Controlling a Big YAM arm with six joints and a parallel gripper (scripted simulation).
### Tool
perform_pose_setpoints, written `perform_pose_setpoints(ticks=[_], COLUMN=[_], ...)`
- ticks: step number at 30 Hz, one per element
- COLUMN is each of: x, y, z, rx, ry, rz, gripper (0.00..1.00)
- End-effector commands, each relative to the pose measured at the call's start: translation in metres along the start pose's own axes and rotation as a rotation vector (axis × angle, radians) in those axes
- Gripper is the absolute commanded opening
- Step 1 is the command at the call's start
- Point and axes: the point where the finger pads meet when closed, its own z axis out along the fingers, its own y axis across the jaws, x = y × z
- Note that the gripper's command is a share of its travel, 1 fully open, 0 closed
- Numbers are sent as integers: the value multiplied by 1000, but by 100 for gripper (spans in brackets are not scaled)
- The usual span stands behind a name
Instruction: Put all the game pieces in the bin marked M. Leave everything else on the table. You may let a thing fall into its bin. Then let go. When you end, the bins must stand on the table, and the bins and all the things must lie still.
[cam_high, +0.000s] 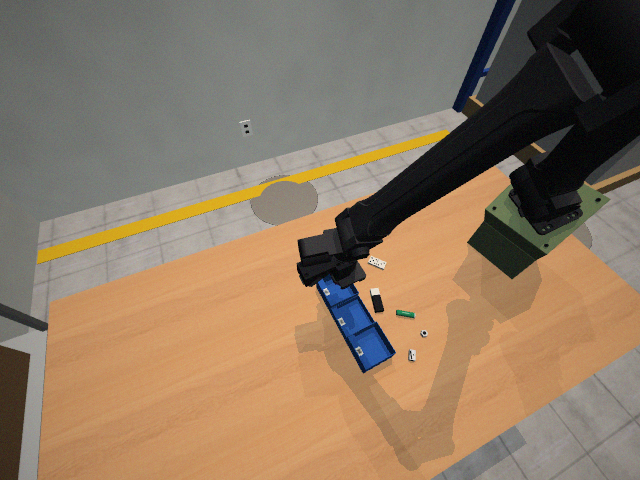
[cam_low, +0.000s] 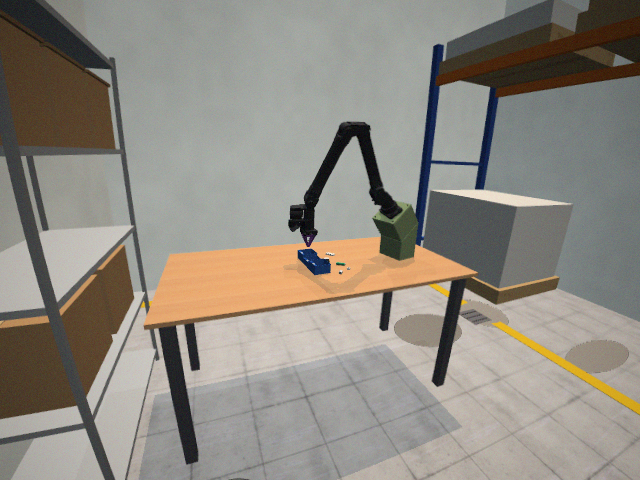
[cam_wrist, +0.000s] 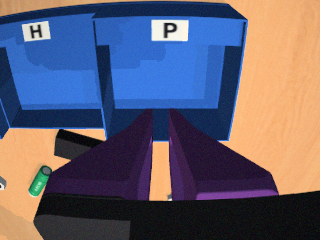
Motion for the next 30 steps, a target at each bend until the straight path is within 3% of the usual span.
perform_pose_setpoints(ticks=[1, 14, 19, 30], x=[-8, -10, -6, -20], y=[20, 84, 74, 84], z=[-8, -5, 11, 39], rx=[-5, -10, 0, -11], ry=[-25, -17, -4, -25], rz=[-4, 1, 18, 0], gripper=[8, 8, 8, 8])
